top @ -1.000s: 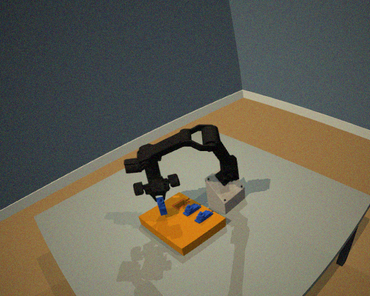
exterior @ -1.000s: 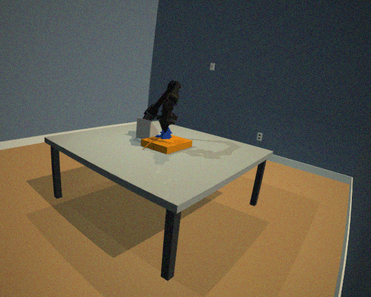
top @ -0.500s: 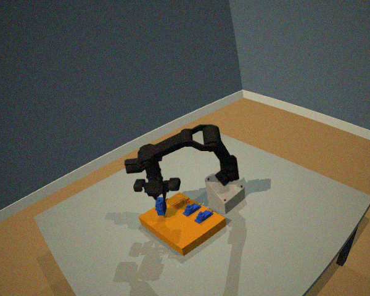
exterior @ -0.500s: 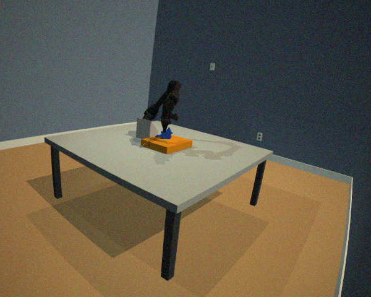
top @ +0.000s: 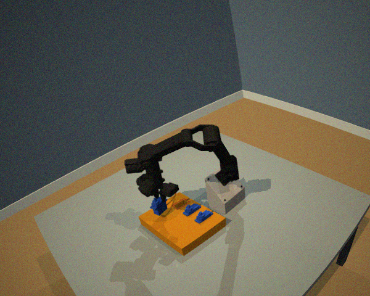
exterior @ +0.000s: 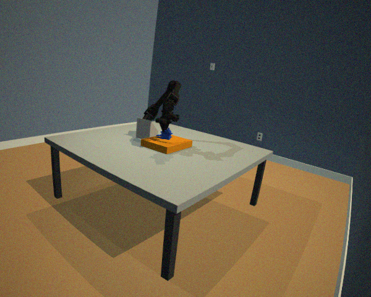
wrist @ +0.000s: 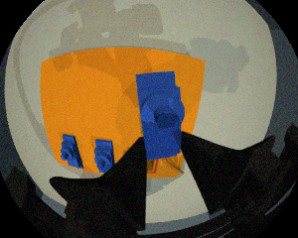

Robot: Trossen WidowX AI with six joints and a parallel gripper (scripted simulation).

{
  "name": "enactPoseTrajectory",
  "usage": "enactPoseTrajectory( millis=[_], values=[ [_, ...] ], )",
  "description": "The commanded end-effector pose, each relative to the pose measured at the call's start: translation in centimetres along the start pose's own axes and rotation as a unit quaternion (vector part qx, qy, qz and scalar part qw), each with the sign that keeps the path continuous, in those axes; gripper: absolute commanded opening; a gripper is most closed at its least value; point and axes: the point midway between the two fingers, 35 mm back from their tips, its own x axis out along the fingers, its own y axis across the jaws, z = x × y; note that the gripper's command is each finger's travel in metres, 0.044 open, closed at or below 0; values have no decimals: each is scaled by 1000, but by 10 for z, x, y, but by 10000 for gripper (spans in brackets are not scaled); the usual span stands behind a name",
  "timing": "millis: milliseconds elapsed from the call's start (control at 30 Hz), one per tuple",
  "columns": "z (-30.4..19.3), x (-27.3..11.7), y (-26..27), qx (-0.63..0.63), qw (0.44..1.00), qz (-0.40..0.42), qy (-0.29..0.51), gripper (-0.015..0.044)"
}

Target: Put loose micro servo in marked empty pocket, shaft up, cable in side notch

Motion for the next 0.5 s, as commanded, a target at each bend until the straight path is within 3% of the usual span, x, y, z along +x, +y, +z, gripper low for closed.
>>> enactPoseTrajectory(
  millis=[0, 467],
  values=[
    [0, 0, 1, 82, 997, 2, -2, 0],
    [-10, 0, 3, 108, 994, 2, -1, 0]
  ],
)
